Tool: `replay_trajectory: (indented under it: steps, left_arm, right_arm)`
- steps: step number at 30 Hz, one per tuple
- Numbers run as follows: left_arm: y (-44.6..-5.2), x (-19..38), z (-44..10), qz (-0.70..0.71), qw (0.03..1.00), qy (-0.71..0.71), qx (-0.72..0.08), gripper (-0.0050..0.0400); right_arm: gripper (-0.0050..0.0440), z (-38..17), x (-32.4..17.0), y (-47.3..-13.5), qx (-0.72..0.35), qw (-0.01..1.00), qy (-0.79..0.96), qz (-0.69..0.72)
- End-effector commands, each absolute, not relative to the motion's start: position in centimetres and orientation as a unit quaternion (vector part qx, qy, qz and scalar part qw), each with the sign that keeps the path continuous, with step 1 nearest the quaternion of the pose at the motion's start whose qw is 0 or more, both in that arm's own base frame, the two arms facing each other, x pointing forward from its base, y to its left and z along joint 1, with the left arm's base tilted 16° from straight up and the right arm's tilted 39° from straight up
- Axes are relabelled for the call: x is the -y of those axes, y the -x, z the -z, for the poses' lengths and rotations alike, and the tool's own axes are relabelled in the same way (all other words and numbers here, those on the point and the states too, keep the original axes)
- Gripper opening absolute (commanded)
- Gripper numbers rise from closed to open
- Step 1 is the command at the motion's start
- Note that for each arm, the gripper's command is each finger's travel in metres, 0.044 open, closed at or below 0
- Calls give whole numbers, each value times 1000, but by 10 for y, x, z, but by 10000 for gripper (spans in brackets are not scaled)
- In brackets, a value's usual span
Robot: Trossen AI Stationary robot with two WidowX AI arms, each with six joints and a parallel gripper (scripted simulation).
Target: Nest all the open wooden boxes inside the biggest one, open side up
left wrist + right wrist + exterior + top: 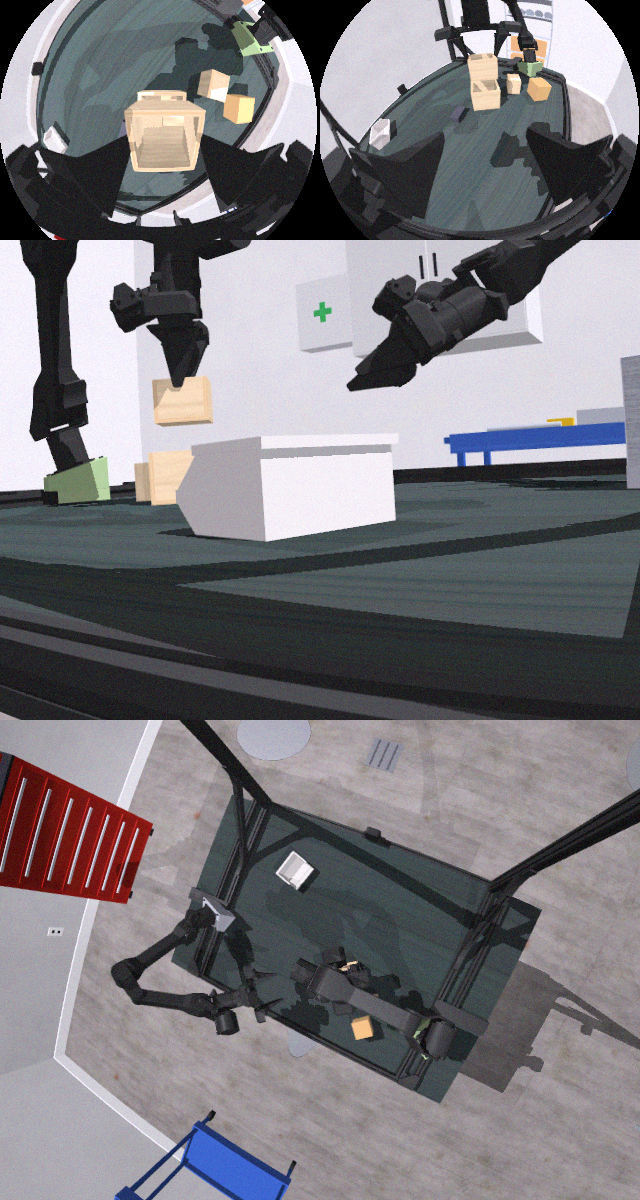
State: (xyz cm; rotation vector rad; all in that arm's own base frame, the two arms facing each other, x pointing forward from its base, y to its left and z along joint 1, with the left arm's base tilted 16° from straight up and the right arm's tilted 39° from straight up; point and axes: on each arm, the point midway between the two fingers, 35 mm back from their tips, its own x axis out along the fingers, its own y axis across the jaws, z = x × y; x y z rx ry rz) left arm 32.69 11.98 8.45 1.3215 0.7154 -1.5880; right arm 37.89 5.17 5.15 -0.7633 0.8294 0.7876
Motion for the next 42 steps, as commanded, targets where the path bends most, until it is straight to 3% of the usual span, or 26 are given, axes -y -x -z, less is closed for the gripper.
replay_trajectory:
  steps: [1, 42]
  left_arm:
    - [-327, -120, -85, 645, 459, -538, -291, 0]
    - [-326, -111, -56, 645, 459, -538, -291, 0]
  right_arm:
    - [400, -62, -45, -382, -335, 775, 384, -374]
    - [400, -62, -45, -382, -335, 775, 384, -374]
